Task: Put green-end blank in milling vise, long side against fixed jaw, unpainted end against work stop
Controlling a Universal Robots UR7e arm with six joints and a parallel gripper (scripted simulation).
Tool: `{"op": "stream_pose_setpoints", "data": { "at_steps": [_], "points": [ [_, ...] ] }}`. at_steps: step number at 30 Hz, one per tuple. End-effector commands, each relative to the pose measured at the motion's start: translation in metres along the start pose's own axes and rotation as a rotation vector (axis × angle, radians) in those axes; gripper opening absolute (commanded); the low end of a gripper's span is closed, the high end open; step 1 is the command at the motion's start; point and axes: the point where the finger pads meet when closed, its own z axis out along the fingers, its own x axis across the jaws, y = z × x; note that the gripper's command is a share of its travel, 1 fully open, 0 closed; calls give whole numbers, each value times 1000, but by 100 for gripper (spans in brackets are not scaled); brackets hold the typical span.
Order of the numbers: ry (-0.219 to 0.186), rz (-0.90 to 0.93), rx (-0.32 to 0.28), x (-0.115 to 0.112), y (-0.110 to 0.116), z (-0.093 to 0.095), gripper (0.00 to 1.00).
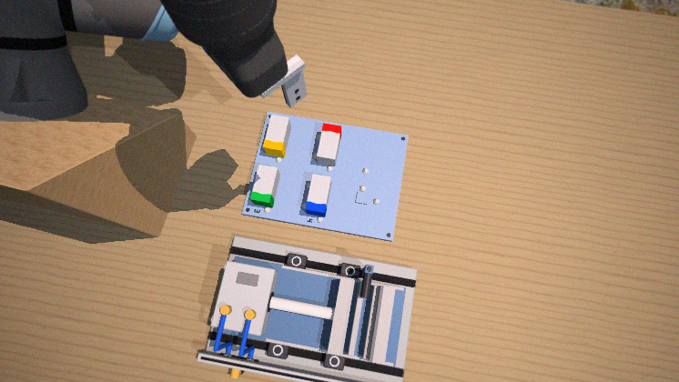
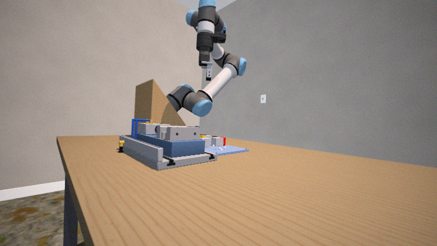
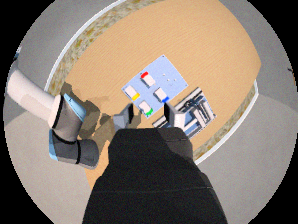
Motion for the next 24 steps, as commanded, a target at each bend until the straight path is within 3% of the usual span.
{"op": "stream_pose_setpoints", "data": {
  "at_steps": [1,5,17,22,24],
  "points": [
    [1,44,0,0,0,0,100],
    [1,219,-1,0,0,0,100],
    [1,219,-1,0,0,0,100],
    [1,445,0,0,0,0,100],
    [1,445,0,0,0,0,100]
  ]
}}
